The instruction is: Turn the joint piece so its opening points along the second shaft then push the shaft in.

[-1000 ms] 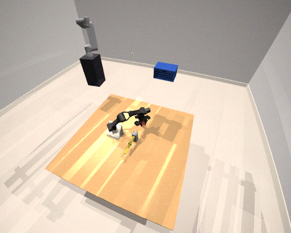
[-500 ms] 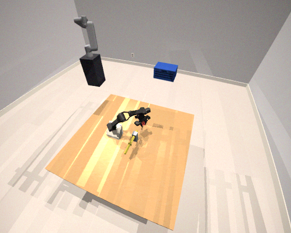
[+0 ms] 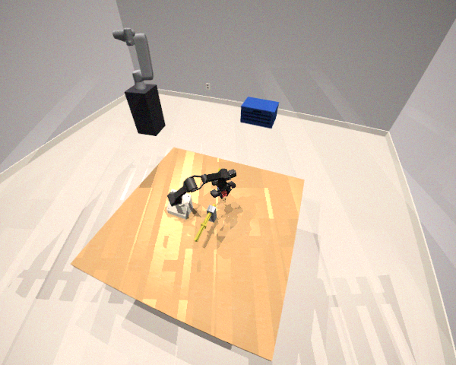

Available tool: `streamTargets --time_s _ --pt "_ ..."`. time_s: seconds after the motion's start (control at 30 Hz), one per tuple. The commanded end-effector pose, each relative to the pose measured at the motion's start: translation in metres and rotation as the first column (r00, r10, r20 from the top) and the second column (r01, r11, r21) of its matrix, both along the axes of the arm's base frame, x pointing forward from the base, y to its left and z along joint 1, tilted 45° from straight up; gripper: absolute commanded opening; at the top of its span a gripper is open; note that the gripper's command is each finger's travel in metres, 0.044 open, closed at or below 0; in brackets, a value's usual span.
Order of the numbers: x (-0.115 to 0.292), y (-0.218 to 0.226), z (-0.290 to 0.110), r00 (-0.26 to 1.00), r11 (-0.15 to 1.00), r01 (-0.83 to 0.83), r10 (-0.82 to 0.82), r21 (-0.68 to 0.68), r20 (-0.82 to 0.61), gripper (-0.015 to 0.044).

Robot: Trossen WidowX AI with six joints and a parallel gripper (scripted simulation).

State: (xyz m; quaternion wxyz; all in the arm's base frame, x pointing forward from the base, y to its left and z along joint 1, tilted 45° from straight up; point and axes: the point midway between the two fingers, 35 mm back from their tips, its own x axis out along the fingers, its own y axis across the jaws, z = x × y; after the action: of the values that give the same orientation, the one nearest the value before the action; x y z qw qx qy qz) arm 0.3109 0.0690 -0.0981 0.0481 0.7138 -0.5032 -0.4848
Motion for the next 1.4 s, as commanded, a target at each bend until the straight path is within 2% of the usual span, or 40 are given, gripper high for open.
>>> streamTargets --time_s 0.0,0.8,1.37 --pt "-0.001 -0.003 0.0 0.998 0.998 0.066 -0.066 0.022 0.023 0.0" --pt "-0.013 -0.017 0.002 0.895 0.897 0.389 -0.421 0.21 0.144 0.0" --pt "-0.023 -0.024 0.001 0.769 0.772 0.516 -0.608 0.372 0.195 0.0"
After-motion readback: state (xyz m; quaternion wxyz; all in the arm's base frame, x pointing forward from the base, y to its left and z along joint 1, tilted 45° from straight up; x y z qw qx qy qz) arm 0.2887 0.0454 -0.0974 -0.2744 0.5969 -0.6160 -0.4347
